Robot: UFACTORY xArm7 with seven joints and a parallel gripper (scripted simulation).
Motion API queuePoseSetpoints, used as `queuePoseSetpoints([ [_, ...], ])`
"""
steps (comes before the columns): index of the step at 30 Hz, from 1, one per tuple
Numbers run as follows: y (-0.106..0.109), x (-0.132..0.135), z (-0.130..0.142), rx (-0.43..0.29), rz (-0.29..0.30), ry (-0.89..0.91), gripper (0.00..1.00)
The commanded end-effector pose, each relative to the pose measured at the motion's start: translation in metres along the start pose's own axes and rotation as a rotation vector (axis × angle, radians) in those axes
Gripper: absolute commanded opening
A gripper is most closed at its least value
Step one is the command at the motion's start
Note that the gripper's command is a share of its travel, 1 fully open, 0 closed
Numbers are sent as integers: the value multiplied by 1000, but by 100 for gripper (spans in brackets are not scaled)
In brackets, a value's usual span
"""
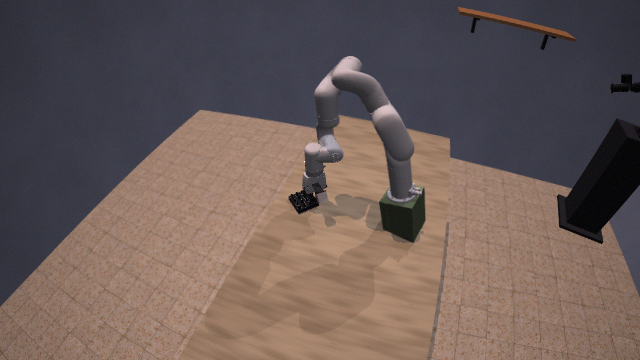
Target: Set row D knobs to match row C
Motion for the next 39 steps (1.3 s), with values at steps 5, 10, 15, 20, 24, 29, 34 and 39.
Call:
queuePoseSetpoints([
  [5, 19, 0, 1, -1, 1, -1, 19],
  [10, 28, 0, 1, -1, 1, -1, 19],
  [15, 33, 0, 1, 0, 1, -1, 19],
  [20, 34, 0, 1, 0, 1, -2, 19],
  [24, 34, 0, 1, 0, 1, -2, 19],
  [29, 34, 0, 1, 0, 1, -2, 19],
  [34, 35, 1, 1, 0, 2, 50, 19],
  [39, 37, 3, 1, 2, 4, 246, 19],
])
Point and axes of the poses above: the point where the finger pads meet when closed, its own y axis back along the fingers, its own x axis across the jaws, z = x × y, the point moved 3 cm from there along y, back along the fingers, and after that the axes turned 8 degrees about -y, right-handed, at the moved point
